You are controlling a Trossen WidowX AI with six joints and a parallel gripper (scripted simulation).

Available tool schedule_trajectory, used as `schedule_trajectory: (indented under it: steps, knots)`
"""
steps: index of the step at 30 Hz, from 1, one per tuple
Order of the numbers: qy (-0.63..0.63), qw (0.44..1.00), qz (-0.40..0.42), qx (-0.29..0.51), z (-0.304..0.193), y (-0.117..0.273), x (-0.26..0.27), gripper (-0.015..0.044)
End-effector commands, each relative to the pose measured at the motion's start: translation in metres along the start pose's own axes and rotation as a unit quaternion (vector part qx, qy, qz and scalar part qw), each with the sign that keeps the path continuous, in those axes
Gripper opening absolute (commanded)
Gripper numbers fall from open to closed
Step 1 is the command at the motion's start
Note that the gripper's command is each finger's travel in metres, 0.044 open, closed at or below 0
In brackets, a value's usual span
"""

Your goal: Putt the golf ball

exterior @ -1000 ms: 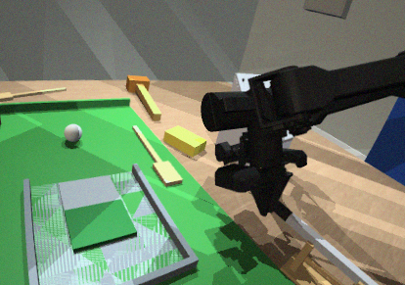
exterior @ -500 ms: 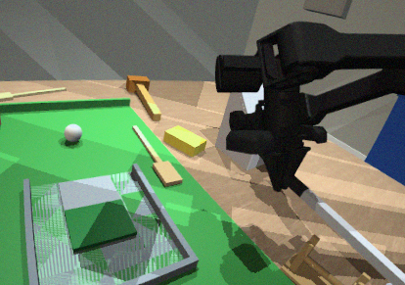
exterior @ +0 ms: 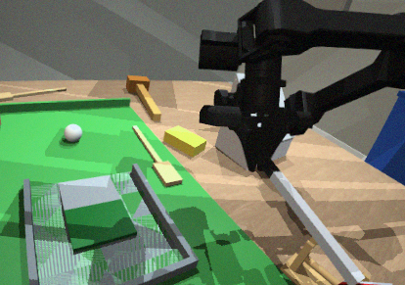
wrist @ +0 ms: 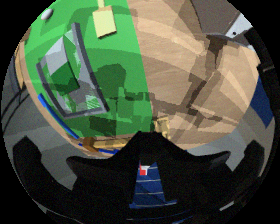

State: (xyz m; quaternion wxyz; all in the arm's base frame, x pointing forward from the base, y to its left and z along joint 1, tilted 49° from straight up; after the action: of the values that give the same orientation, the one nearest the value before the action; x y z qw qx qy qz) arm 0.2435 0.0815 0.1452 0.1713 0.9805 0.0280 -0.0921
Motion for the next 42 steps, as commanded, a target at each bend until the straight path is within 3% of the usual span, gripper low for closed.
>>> schedule_trajectory:
  steps: [1, 21, 42]
  knots:
    - [-0.04, 0.999, 0.016, -0.01, 0.015, 0.012, 0.016, 0.0]
    - [-0.225, 0.968, 0.086, -0.066, 0.122, 0.077, 0.073, 0.0]
    - [-0.465, 0.865, 0.171, -0.076, 0.263, 0.144, 0.085, 0.0]
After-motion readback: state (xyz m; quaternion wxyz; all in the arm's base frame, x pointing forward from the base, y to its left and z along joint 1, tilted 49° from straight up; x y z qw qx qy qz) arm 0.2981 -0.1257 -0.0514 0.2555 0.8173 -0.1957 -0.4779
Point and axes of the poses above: the point midway between the two fingers, 35 mm back from their tips, its own y axis back along the fingers, its own x axis across the jaws, z = x × y, the point moved 2 cm from there along y, back along the fingers, and after that the axes turned 3 degrees about y, right-handed, at the moved point
